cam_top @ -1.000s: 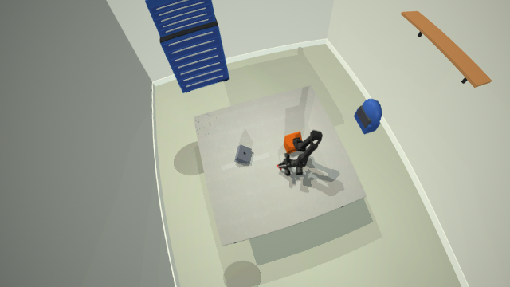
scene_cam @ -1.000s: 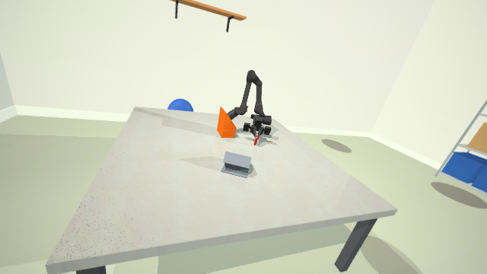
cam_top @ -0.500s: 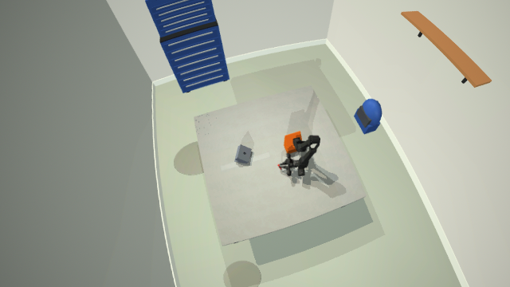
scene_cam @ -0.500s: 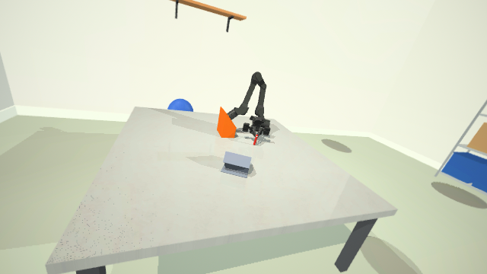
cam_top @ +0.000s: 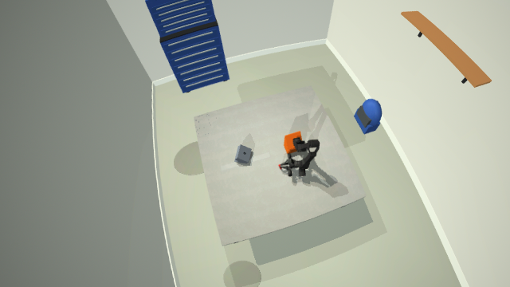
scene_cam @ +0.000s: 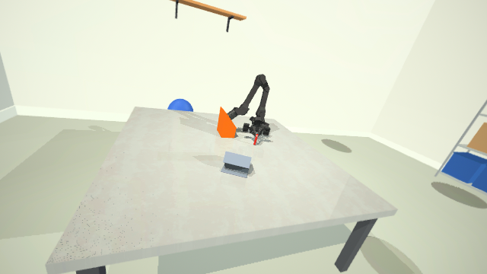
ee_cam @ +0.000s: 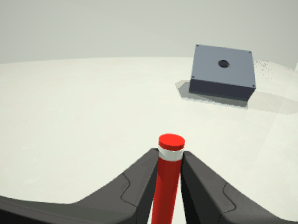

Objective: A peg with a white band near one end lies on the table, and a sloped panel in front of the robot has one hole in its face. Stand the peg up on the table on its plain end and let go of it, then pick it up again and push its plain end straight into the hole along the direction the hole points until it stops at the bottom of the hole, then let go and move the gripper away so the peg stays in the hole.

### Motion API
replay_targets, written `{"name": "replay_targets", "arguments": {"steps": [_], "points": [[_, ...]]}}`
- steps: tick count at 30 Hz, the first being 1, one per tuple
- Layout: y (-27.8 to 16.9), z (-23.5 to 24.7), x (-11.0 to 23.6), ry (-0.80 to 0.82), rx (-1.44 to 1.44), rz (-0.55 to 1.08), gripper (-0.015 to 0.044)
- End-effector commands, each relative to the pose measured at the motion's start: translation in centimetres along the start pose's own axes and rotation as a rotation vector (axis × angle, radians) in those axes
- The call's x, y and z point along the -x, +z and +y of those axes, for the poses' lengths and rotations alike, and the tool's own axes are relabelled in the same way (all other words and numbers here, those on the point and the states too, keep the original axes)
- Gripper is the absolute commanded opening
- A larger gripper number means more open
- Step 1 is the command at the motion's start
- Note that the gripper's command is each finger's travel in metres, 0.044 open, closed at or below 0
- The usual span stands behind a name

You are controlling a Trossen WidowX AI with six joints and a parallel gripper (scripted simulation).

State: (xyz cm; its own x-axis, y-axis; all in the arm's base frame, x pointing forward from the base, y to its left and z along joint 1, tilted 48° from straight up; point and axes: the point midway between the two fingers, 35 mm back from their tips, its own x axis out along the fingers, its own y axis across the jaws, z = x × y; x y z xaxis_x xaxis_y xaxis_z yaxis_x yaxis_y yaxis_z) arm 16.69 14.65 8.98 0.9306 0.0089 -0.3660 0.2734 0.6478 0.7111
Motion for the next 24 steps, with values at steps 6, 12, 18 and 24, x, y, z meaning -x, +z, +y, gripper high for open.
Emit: {"name": "replay_targets", "arguments": {"steps": [6, 12, 18, 24], "points": [[-0.28, 0.02, -0.03, 0.001, 0.001, 0.002, 0.0051], [-0.46, 0.01, -0.05, 0.002, 0.004, 0.003, 0.0051], [-0.46, 0.0, 0.04, 0.002, 0.006, 0.003, 0.0051], [-0.54, -0.08, 0.17, 0.002, 0.008, 0.0, 0.0051]]}}
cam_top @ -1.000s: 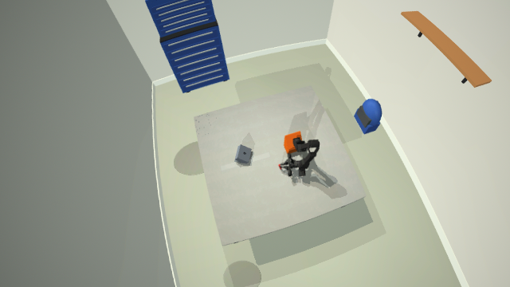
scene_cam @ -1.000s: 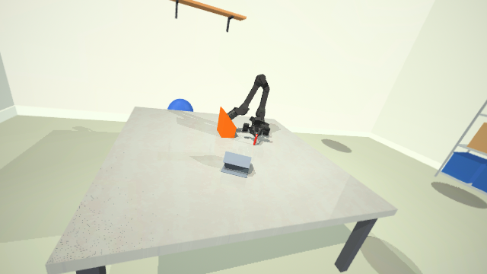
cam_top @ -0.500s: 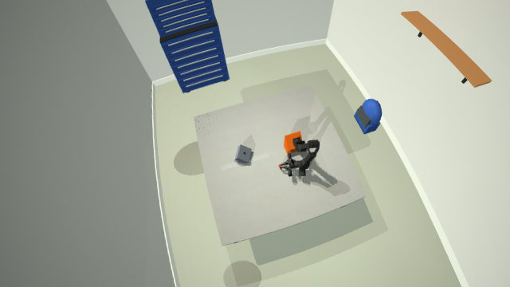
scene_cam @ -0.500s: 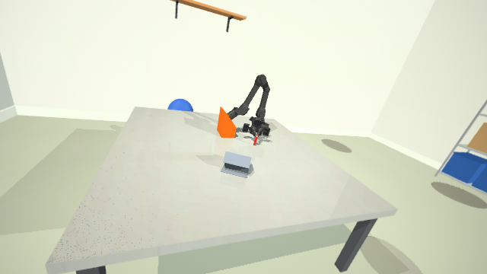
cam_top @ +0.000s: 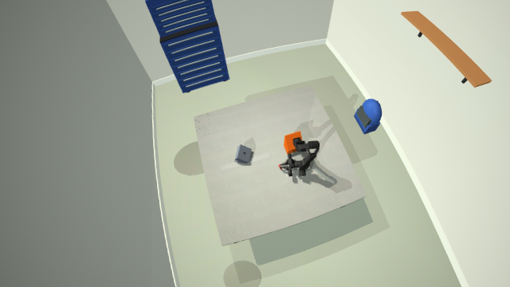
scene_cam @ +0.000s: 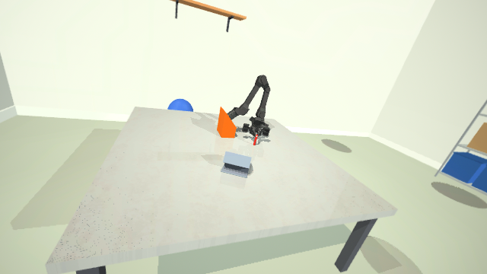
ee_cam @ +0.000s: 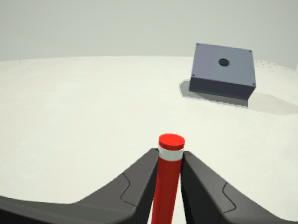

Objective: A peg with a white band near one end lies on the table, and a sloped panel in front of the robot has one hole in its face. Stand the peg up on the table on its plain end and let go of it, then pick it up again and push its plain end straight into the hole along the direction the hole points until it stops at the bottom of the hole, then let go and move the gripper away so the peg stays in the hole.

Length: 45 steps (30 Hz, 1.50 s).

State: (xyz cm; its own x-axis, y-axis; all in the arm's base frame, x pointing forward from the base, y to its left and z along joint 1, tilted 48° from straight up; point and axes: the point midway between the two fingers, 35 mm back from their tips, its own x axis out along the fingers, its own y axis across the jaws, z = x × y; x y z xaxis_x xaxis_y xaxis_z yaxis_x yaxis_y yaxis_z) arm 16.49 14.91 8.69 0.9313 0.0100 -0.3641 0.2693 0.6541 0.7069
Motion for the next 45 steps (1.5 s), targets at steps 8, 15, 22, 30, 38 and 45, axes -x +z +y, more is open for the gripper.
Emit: {"name": "replay_targets", "arguments": {"steps": [8, 15, 22, 30, 38, 45], "points": [[-0.3, -0.09, 0.23, 0.001, -0.001, -0.005, 0.0051], [-0.37, -0.16, 0.34, 0.003, -0.004, -0.015, 0.0051], [-0.43, -0.22, 0.44, 0.006, -0.006, -0.026, 0.0051], [-0.49, -0.29, 0.54, 0.009, -0.008, -0.038, 0.0051], [-0.55, -0.37, 0.64, 0.012, -0.01, -0.05, 0.0051], [-0.61, -0.43, 0.73, 0.016, -0.011, -0.061, 0.0051]]}}
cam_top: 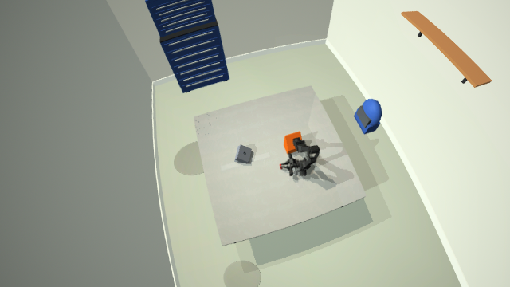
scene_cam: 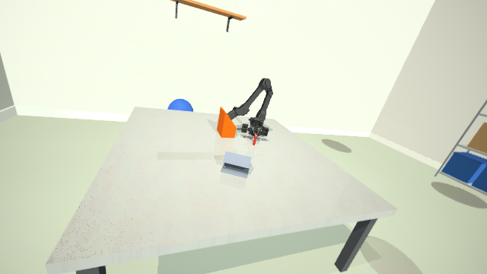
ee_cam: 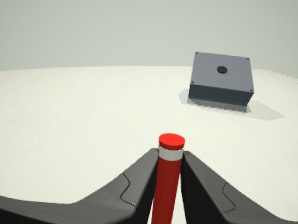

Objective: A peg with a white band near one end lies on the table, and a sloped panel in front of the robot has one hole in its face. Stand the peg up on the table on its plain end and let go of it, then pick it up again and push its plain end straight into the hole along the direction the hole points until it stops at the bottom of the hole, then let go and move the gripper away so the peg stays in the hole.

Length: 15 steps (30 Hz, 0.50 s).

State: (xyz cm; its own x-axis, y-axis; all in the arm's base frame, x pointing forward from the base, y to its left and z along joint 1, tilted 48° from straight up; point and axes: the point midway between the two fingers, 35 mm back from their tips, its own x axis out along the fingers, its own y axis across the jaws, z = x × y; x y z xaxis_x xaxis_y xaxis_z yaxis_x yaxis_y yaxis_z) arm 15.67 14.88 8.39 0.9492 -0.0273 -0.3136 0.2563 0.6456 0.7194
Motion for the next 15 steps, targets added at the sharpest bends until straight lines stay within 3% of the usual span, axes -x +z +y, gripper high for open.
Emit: {"name": "replay_targets", "arguments": {"steps": [1, 6, 9, 15], "points": [[-0.25, 0.01, 0.1, 0.0, 0.0, 0.001, 0.0051], [-0.03, -0.04, 0.06, 0.003, 0.0, -0.007, 0.0056], [-0.03, -0.05, 0.07, 0.003, 0.0, -0.008, 0.013], [-0.03, -0.05, 0.07, 0.003, 0.0, -0.008, 0.013]]}}
